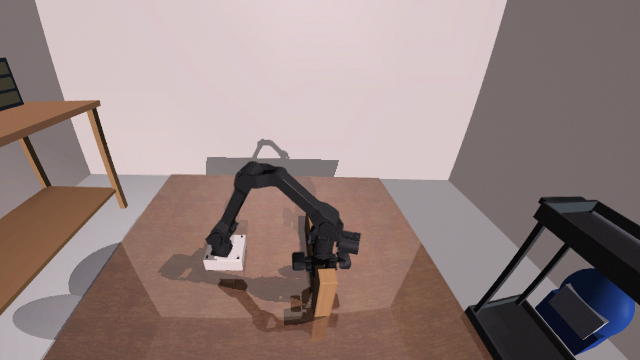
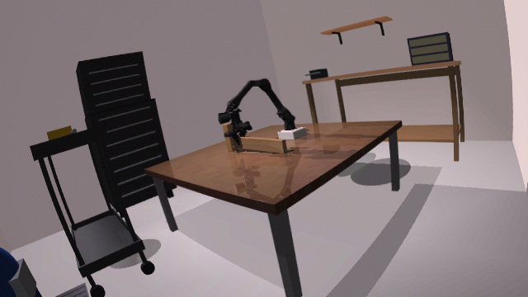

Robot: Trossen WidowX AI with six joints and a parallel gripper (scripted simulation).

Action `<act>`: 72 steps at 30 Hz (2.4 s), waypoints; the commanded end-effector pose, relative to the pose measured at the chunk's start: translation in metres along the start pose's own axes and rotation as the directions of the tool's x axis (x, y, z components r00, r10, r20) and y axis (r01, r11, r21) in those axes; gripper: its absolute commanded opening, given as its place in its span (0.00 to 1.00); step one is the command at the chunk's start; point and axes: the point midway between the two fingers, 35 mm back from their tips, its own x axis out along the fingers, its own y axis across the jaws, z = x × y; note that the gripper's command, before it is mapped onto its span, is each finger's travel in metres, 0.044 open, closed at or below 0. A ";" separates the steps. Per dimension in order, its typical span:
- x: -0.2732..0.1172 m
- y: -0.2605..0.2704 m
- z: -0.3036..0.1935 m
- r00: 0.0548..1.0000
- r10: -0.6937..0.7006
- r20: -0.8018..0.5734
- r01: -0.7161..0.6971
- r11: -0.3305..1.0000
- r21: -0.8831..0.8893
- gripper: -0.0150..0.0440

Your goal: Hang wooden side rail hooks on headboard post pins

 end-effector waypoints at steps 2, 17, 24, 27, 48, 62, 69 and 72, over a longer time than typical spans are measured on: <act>-0.002 -0.002 -0.002 1.000 -0.005 -0.005 0.005 1.000 -0.003 0.25; 0.000 0.000 -0.004 1.000 -0.005 -0.005 0.005 1.000 -0.003 0.25; 0.000 0.000 -0.004 1.000 -0.005 -0.006 0.005 1.000 -0.003 0.25; -0.001 0.000 -0.005 1.000 -0.005 -0.006 0.005 1.000 -0.003 0.25; -0.001 -0.001 -0.006 1.000 -0.005 -0.006 0.005 1.000 -0.003 0.25; 0.001 -0.001 -0.006 1.000 -0.005 -0.006 0.005 1.000 -0.003 0.25; 0.003 -0.001 -0.006 1.000 -0.005 -0.006 0.005 1.000 -0.003 0.25; 0.003 -0.001 -0.006 1.000 -0.005 -0.006 0.005 1.000 -0.003 0.25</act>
